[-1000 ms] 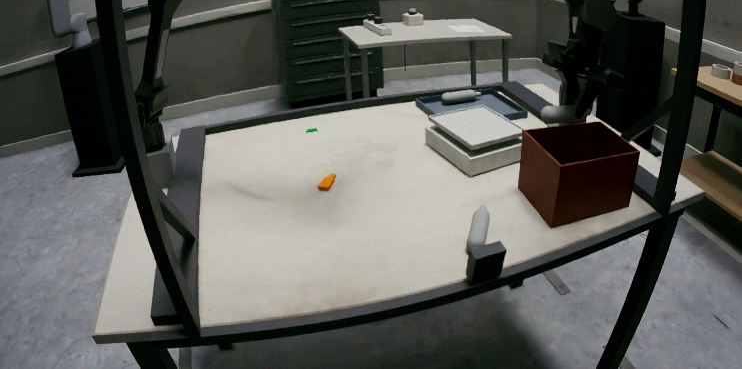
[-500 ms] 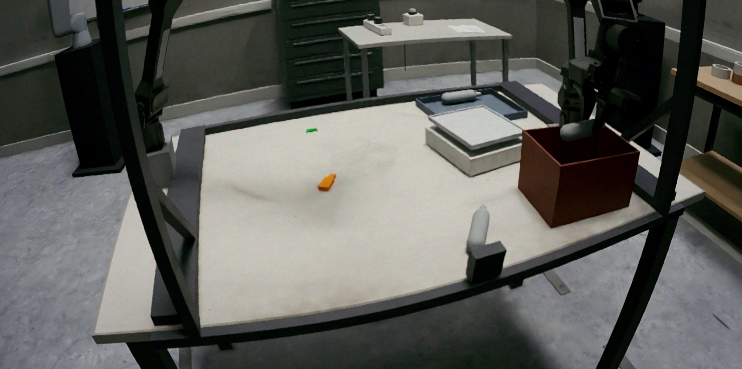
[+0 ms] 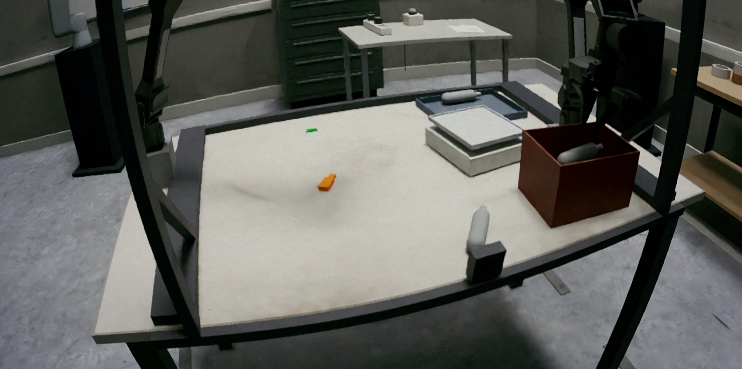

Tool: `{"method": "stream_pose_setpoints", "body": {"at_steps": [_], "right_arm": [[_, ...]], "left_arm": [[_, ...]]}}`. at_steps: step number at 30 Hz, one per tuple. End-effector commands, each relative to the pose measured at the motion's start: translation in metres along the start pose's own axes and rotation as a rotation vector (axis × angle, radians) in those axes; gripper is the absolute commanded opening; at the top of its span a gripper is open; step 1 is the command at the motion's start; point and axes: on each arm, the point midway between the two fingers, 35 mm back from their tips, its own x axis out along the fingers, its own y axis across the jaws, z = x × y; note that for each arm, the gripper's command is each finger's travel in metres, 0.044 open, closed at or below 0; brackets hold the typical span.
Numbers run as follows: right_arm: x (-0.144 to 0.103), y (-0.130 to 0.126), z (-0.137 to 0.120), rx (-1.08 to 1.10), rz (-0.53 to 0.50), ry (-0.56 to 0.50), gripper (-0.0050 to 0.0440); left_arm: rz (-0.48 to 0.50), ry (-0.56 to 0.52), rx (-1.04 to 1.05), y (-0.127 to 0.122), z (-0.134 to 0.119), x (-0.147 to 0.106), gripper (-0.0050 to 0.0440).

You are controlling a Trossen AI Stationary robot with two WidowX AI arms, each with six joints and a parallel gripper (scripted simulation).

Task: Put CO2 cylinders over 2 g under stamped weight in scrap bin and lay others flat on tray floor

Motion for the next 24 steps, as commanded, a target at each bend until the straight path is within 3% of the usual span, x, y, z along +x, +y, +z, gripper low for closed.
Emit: {"method": "stream_pose_setpoints", "body": {"at_steps": [1, 2, 12, 19, 24], "right_arm": [[-0.008, 0.006, 0.006, 0.013, 0.024, -0.012, 0.0192], [-0.008, 0.006, 0.006, 0.013, 0.024, -0.012, 0.0192], [-0.064, 0.003, 0.004, 0.015, 0.031, -0.018, 0.0432], [-0.056, 0.008, 0.016, -0.003, 0.035, -0.017, 0.0440], [-0.031, 0.021, 0.058, -0.066, 0.064, -0.037, 0.0440]], "left_arm": [[-0.002, -0.031, 0.001, -0.001, 0.009, -0.013, 0.0440], [-0.002, -0.031, 0.001, -0.001, 0.009, -0.013, 0.0440], [-0.002, -0.031, 0.001, -0.001, 0.009, -0.013, 0.0440], [-0.007, -0.036, 0.004, -0.004, 0.008, -0.017, 0.0440], [-0.020, -0.036, 0.013, -0.012, -0.004, -0.013, 0.0440]]}}
